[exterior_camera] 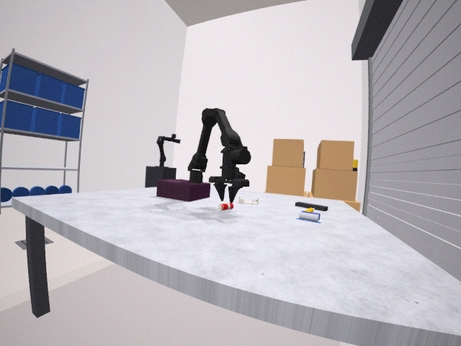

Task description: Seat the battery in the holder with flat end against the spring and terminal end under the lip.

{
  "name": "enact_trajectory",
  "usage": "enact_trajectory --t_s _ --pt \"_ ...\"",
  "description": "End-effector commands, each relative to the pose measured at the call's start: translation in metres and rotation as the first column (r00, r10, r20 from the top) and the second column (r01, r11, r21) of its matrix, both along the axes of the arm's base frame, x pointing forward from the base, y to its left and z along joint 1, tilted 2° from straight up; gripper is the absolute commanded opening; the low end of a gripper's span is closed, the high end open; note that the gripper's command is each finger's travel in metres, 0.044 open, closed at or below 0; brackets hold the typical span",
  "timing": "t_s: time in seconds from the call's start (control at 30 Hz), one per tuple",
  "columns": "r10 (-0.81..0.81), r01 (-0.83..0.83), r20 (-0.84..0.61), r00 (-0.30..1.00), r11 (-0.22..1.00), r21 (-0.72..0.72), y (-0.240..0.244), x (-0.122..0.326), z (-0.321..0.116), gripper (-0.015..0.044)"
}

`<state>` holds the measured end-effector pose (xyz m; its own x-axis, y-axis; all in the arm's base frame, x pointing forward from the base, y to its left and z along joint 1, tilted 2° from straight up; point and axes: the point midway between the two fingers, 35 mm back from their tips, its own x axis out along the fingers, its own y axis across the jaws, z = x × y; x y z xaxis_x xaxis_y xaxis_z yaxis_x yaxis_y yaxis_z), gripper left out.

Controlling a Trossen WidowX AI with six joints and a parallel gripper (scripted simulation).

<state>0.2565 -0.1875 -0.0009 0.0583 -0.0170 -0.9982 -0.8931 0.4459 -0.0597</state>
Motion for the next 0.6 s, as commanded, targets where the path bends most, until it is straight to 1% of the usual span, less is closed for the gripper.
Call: enact_trajectory --t_s 0.0,0.5,0.57 --pt "0.003 -0.003 -0.008 1.000 1.000 0.000 0.000 -0.001 -0.008 0.0249" --pt "0.003 -0.003 -0.008 1.000 1.000 0.000 0.000 -0.001 -0.030 0.0249" --pt "0.003 -0.003 -0.008 1.000 1.000 0.000 0.000 -0.001 -0.030 0.0196"
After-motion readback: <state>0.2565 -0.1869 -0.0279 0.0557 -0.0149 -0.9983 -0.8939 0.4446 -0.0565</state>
